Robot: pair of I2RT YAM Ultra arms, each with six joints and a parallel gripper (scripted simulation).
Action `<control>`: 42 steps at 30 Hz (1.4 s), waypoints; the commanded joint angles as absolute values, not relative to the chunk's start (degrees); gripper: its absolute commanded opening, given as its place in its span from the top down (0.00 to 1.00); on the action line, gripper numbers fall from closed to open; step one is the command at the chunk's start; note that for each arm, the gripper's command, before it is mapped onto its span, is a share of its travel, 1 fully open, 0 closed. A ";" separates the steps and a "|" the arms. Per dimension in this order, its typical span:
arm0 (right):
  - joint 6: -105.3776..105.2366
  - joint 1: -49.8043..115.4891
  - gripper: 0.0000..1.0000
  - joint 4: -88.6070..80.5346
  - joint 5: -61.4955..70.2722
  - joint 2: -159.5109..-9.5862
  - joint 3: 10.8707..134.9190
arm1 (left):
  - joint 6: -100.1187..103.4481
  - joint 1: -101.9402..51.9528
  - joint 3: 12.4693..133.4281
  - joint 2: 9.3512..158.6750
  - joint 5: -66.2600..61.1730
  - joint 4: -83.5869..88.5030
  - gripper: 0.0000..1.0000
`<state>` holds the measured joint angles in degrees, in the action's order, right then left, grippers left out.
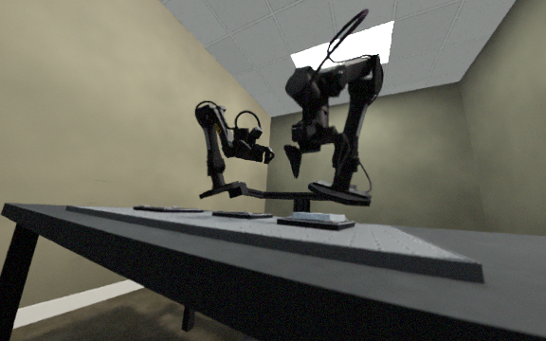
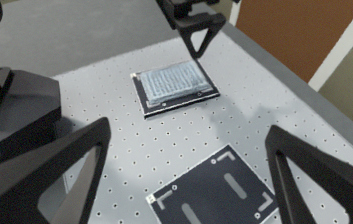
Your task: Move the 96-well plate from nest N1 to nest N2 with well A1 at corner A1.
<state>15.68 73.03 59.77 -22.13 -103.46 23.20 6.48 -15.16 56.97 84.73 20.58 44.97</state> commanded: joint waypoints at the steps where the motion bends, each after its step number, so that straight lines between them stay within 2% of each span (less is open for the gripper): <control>1: 16.05 73.27 0.00 61.33 -21.36 -103.32 23.37 | 8.41 -16.36 58.67 83.35 20.90 51.50 0.00; 13: 16.05 73.27 0.00 61.33 -21.36 -103.32 23.37 | 9.34 -17.08 55.85 81.04 22.95 46.15 0.00; 26: 16.05 73.27 0.00 61.33 -21.36 -103.32 23.37 | 9.14 -24.93 33.05 54.58 33.30 27.77 0.00; 35: 16.05 73.27 0.00 61.33 -21.36 -103.32 23.37 | 7.87 -28.45 25.47 46.00 36.81 22.35 0.00; 42: 16.05 73.27 0.00 61.33 -21.36 -103.32 23.37 | 7.43 -29.10 24.64 44.44 36.51 22.42 0.00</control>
<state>15.68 73.03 59.77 -22.13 -103.46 23.20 8.01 -28.21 24.18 46.11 35.57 24.93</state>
